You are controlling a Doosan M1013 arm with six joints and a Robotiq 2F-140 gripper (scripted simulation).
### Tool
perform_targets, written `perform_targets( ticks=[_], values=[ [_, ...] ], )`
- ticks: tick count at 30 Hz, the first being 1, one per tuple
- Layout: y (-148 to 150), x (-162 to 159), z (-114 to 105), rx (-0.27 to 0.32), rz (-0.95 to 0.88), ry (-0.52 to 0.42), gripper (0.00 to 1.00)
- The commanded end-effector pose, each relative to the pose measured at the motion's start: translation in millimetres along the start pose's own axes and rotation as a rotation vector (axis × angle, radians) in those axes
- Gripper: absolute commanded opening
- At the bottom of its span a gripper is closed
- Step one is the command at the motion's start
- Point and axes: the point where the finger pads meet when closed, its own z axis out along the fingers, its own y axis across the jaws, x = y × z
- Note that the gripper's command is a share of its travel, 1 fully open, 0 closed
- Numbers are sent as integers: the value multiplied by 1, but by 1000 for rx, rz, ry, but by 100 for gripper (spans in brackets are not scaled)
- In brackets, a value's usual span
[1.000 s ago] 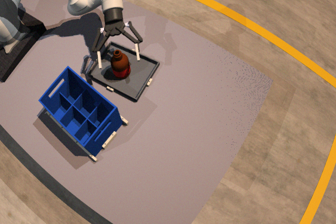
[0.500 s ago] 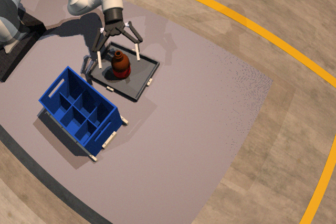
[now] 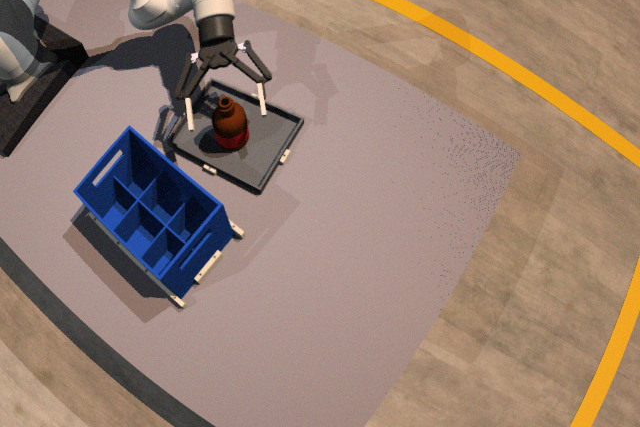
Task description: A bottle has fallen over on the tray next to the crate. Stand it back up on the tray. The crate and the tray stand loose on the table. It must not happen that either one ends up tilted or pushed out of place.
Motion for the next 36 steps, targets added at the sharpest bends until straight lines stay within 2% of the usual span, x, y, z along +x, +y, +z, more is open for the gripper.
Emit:
perform_targets(
  ticks=[1, 36],
  values=[
    [0, 0, 0, 0, 0, 0, 100],
    [0, 4, -1, 0, 0, 0, 100]
  ],
)
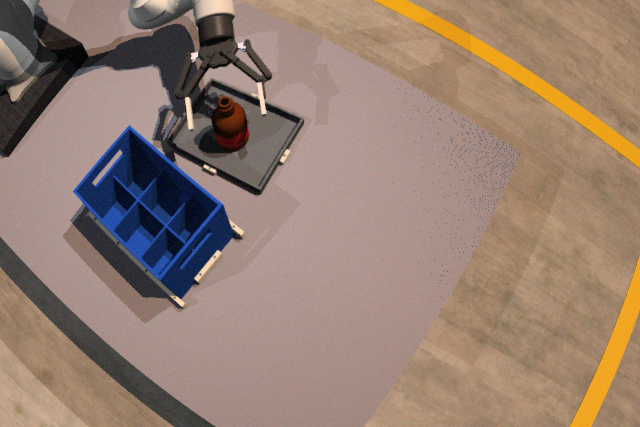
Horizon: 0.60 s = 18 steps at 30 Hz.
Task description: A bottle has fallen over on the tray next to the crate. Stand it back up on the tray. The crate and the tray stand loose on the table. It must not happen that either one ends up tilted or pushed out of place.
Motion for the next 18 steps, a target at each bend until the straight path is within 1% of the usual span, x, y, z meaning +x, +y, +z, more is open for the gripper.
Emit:
perform_targets(
  ticks=[1, 18],
  values=[
    [0, 2, -1, 0, 0, 0, 100],
    [0, 24, -9, 0, 0, 0, 100]
  ],
)
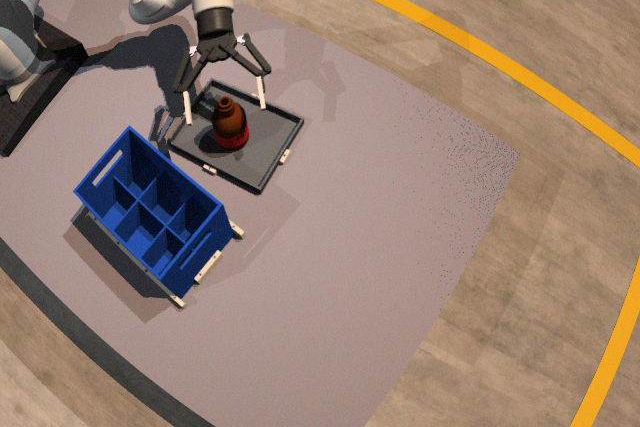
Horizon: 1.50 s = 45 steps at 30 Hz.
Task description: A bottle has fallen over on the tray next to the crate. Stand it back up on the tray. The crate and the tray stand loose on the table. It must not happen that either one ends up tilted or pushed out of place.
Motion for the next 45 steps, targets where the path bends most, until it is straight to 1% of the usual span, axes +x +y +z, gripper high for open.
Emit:
perform_targets(
  ticks=[1, 12, 14, 28, 45],
  values=[
    [0, 5, -2, 0, 0, 0, 100],
    [0, 31, -11, 0, 0, 0, 100],
    [0, 31, -11, 0, 0, 0, 100],
    [0, 59, -21, 0, 0, 0, 100],
    [0, 71, -26, 0, 0, 0, 100]
  ],
)
